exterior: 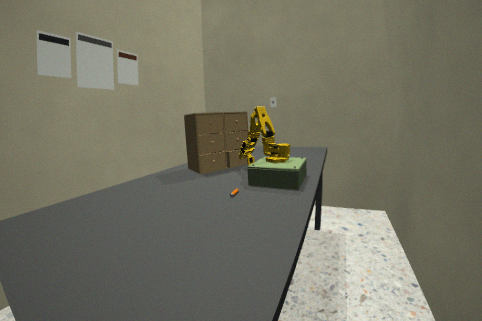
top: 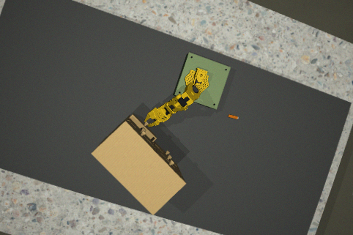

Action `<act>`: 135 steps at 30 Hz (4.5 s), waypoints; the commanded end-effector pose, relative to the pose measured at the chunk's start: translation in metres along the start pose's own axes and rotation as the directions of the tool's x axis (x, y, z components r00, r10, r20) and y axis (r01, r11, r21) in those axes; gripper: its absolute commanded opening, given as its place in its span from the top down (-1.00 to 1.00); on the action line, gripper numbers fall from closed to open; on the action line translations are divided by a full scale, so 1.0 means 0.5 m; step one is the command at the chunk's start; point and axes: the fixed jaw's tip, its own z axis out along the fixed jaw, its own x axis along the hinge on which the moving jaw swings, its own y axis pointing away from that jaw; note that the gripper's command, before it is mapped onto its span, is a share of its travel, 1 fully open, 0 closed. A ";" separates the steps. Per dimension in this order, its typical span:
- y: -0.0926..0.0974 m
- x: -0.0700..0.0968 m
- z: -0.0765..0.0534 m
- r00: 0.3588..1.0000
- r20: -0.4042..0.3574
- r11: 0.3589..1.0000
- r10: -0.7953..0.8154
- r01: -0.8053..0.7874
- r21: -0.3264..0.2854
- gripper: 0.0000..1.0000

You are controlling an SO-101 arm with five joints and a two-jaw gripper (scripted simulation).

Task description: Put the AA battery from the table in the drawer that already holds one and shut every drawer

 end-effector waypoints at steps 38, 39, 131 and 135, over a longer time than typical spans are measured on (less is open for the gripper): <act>-0.008 0.036 0.035 1.000 -0.006 1.000 0.006 -0.006 0.011 1.00; -0.008 0.036 0.035 1.000 -0.006 1.000 0.006 -0.006 0.011 1.00; -0.006 0.035 -0.077 0.999 0.015 0.999 0.035 -0.035 0.009 0.57; -0.006 0.037 -0.100 0.999 0.041 0.999 0.035 -0.036 0.010 0.57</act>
